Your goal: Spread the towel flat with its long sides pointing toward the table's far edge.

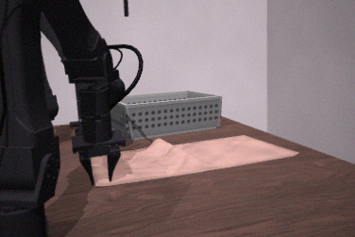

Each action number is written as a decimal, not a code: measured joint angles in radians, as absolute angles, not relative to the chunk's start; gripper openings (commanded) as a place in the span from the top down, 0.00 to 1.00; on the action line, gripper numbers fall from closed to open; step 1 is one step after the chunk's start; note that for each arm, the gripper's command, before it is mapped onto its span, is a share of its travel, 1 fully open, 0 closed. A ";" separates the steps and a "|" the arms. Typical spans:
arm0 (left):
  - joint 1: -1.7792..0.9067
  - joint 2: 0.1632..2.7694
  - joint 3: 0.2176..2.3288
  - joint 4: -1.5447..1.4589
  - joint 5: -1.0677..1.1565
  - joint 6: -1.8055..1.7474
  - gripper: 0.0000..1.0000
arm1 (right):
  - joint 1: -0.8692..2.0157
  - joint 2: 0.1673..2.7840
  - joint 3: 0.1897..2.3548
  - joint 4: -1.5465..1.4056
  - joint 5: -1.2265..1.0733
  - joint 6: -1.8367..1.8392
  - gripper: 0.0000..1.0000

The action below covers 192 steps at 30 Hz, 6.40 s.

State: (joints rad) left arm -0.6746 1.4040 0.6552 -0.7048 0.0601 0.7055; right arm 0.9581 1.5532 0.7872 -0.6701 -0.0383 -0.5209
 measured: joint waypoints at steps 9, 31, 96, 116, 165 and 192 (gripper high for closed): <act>-0.674 1.405 0.656 -0.696 0.059 0.707 0.73 | 0.955 1.554 0.788 -0.667 -0.039 -0.527 0.66; -0.644 1.422 0.669 -0.694 0.063 0.729 1.00 | 0.941 1.582 0.818 -0.679 -0.039 -0.545 1.00; -0.392 1.324 1.099 -1.105 0.121 0.777 1.00 | 0.769 1.522 1.273 -1.044 -0.077 -0.552 1.00; -0.234 1.536 1.763 -1.397 0.147 0.623 1.00 | 0.615 1.731 1.980 -1.373 -0.099 -0.458 1.00; -0.153 1.732 2.395 -1.056 0.035 0.033 1.00 | 0.498 1.834 2.423 -0.891 -0.041 -0.023 1.00; -0.154 1.777 2.486 -1.081 0.006 0.002 1.00 | 0.500 1.872 2.492 -0.889 -0.017 -0.003 1.00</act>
State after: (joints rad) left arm -0.1543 1.7767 2.4863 -1.0805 0.0059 0.0025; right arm 0.4995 1.8725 2.4924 -0.8890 -0.0174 -0.0029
